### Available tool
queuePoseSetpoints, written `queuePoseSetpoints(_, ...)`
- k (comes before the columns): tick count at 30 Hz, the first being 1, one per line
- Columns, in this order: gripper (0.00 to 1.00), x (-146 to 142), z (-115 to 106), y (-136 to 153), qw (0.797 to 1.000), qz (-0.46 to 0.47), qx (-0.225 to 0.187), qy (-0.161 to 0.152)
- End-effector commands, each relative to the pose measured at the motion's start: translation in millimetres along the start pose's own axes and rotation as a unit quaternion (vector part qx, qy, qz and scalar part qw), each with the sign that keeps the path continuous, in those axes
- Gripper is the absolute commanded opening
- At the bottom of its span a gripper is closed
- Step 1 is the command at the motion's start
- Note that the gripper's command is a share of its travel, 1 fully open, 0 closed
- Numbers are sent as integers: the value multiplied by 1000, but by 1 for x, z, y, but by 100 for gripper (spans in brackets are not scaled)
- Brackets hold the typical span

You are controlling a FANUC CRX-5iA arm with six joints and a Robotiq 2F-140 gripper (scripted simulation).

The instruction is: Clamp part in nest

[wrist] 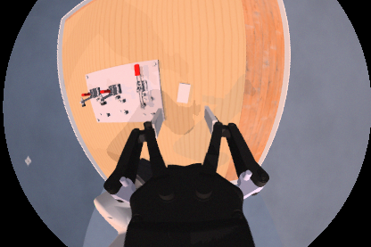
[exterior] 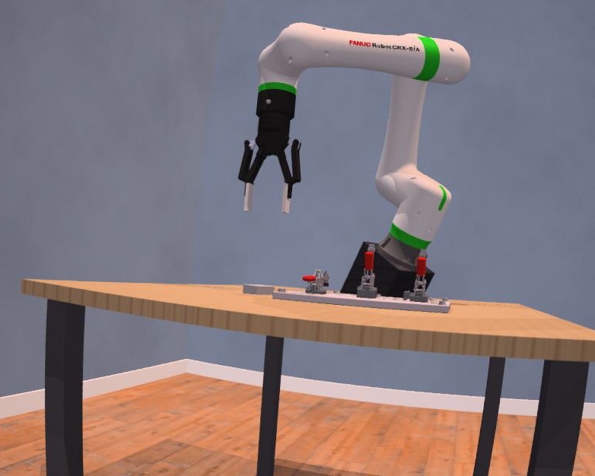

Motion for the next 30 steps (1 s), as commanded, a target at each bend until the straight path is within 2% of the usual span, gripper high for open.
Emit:
queuePoseSetpoints(1,58,1,0,0,1000,0,0,0)
queuePoseSetpoints(20,58,2,0,0,1000,2,0,0)
queuePoseSetpoints(30,58,2,0,0,997,81,0,0)
Point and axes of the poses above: the point where the finger pads meet when closed, its own z axis out along the fingers, its own x axis across the jaws, y = z × x, the point moved 8 cm from there along -z, back along the fingers, and after that the axes turned 9 degrees about -z, right-handed, at the moved point
